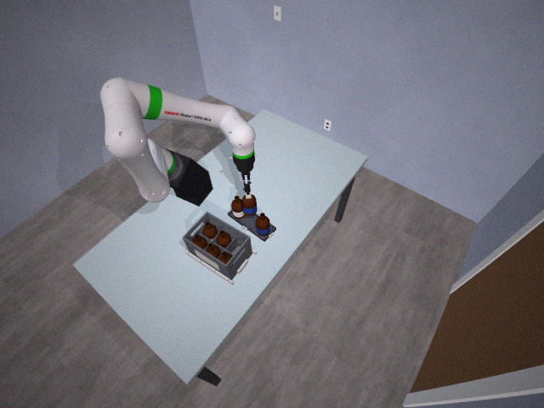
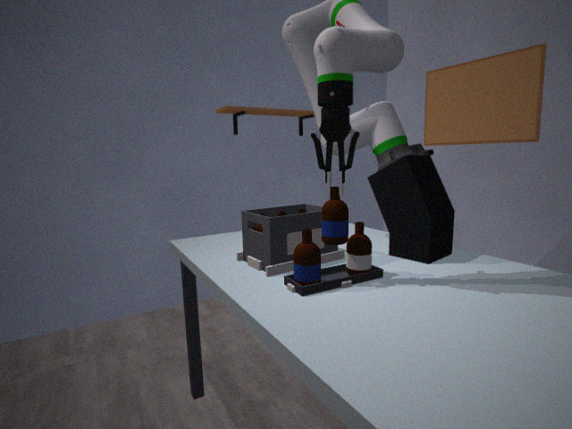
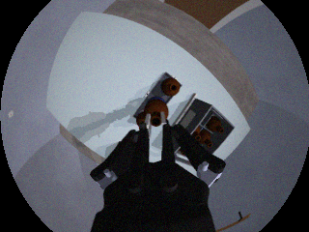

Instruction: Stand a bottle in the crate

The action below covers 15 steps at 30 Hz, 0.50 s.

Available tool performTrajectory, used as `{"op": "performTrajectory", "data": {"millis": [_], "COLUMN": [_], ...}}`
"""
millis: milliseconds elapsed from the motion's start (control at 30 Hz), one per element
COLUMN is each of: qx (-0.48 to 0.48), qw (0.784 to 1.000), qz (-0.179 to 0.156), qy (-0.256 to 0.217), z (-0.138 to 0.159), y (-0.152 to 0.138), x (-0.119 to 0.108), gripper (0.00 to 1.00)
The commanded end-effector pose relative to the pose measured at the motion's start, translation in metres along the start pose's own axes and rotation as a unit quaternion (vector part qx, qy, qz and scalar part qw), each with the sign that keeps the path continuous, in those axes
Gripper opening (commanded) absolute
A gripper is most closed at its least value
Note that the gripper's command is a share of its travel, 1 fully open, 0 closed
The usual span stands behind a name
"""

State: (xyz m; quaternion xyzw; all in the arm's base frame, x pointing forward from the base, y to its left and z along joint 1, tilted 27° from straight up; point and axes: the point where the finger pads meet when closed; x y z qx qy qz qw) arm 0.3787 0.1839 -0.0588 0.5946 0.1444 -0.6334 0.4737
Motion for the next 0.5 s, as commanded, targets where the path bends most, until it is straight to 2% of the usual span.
{"op": "performTrajectory", "data": {"millis": [0,467], "qx": [0.000,0.000], "qw": [1.000,1.000], "qz": [0.000,0.000], "qy": [0.000,0.000], "z": [-0.0002,-0.0002], "y": [0.0000,0.0000], "x": [-0.0027,-0.0101], "gripper": [0.00,0.00]}}
Point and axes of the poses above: the point where the finger pads meet when closed, its own x axis out along the fingers, its own y axis across the jaws, z = x × y, and after that the axes turned 1 degree about -x, right-handed
